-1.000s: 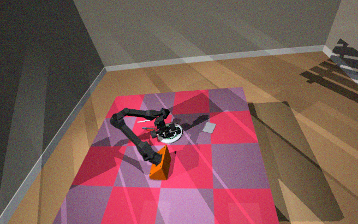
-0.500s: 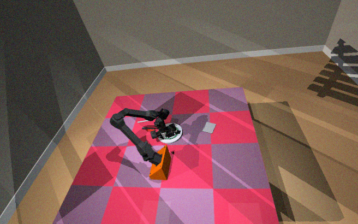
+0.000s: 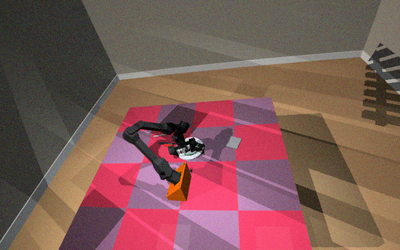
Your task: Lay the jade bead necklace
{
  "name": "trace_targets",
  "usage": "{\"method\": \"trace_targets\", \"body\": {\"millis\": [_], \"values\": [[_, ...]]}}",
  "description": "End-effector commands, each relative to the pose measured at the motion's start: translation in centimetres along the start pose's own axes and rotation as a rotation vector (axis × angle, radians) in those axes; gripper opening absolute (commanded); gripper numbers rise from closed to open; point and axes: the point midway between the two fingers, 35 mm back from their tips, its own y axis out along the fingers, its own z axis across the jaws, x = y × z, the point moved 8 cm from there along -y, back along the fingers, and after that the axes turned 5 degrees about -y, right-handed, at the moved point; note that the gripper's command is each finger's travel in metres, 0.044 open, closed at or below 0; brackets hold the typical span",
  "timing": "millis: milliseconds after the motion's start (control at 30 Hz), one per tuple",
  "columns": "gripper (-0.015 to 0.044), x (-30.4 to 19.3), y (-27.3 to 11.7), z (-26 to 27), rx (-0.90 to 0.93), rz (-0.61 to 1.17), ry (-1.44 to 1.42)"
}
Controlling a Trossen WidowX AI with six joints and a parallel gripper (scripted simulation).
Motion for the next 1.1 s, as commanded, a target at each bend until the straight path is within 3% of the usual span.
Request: {"method": "trace_targets", "body": {"millis": [0,367,767,1067], "values": [[0.0440,0.0,-0.1,0.0,0.002,-0.004,-0.002],[0.0440,0.0,-0.1,0.0,0.002,-0.004,-0.002],[0.0125,7.2,-2.5,-3.1,0.001,-0.007,0.406],[0.0120,10.0,-3.5,-4.0,0.001,-0.008,0.579]]}}
